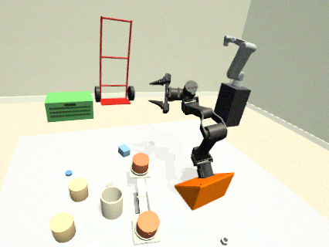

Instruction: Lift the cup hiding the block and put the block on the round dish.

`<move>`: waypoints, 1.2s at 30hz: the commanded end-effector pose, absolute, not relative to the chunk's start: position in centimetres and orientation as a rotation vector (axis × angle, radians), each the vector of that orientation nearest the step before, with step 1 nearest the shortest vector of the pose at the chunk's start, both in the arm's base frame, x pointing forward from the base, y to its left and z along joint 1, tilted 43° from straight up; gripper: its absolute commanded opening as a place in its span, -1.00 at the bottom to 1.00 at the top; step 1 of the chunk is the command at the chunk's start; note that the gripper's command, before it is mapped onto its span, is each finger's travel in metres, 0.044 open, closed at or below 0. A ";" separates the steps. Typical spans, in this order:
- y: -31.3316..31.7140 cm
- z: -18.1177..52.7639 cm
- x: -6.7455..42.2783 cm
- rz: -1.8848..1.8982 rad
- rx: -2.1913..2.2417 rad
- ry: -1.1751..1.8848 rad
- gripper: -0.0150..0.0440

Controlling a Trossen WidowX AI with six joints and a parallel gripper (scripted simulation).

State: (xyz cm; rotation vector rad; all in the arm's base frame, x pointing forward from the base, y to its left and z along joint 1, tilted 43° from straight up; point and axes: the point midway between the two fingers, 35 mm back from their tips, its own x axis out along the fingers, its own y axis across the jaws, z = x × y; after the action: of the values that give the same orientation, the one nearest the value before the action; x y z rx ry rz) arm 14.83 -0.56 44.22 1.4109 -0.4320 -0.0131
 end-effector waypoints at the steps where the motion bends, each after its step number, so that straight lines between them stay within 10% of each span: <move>1: -0.6 44.2 14.8 -0.012 1.412 -0.432 0.95; 36: -6.7 47.3 13.9 0.373 1.818 -0.490 1.00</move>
State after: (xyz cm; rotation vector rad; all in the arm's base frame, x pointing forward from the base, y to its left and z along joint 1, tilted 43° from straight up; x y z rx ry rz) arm 13.65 -5.90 47.01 1.7779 -0.4810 0.3483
